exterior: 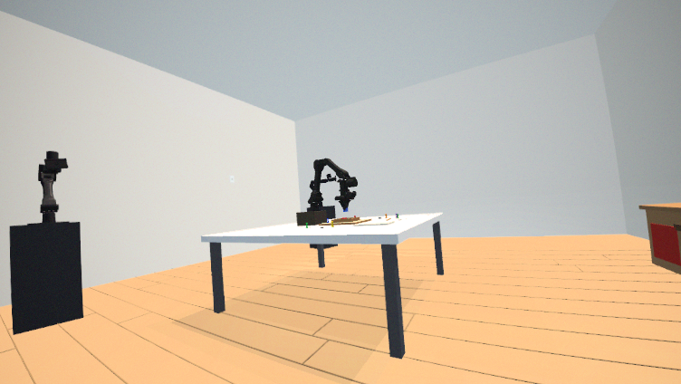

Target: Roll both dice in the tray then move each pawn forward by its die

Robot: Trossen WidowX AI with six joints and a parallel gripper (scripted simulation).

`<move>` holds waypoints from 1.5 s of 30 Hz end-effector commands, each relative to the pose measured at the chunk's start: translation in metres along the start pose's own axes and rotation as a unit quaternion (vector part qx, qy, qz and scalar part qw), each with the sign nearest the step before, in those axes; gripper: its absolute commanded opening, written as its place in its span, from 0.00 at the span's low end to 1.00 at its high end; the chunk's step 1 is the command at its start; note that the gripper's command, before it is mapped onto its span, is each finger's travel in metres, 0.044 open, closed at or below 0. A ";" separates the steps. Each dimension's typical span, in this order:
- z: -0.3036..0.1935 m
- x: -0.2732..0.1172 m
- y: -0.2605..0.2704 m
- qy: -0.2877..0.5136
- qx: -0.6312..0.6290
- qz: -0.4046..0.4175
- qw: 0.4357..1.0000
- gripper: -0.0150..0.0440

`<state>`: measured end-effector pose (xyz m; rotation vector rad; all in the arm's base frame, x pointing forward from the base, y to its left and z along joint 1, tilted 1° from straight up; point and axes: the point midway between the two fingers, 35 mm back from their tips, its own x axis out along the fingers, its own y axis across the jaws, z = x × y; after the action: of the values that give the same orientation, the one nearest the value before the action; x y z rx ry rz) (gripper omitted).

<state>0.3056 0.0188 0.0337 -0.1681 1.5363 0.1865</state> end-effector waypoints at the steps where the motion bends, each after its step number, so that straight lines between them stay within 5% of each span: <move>1: 0.007 0.002 0.011 -0.002 0.010 0.001 1.000 0.25; 28: 0.025 0.027 0.006 -0.403 0.010 -0.003 0.915 0.25; 45: -0.019 -0.026 0.080 -0.412 0.011 -0.001 0.911 0.25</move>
<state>0.2786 0.0915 0.0619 -0.0563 0.6775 0.2165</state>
